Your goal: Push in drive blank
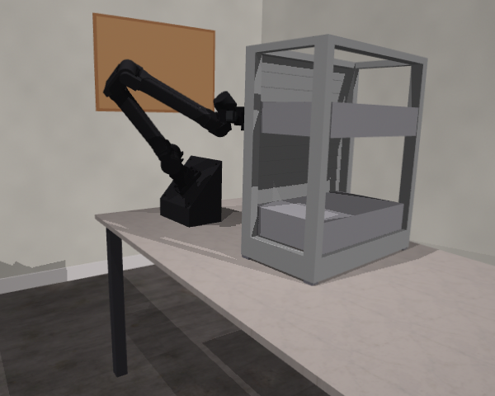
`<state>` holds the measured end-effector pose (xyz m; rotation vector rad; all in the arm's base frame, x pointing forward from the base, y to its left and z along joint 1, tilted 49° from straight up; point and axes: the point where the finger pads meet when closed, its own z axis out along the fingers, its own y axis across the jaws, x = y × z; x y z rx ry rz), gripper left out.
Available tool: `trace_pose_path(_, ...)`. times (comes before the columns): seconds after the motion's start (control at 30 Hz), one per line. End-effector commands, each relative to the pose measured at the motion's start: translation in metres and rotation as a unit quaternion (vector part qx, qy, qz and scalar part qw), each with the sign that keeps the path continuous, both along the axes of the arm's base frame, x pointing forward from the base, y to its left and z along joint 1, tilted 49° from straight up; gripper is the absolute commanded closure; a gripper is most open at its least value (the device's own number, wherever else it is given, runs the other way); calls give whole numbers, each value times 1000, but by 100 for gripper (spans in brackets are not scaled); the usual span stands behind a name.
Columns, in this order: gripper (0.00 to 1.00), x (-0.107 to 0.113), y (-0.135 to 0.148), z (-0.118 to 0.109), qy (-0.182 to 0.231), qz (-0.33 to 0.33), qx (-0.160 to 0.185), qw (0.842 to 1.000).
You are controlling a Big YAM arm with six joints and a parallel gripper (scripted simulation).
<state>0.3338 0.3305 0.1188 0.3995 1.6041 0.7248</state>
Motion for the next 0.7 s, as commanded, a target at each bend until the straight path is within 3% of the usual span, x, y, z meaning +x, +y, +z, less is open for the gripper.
trace_pose_path(0.0, 0, 5, 2, 8, -8, -4, 8, 1000)
trace_pose_path(0.27, 0, 5, 2, 8, -8, -4, 8, 1000)
trace_pose_path(0.3, 100, 5, 2, 8, -8, -4, 8, 1000)
trace_pose_path(0.67, 100, 5, 2, 8, -8, -4, 8, 1000)
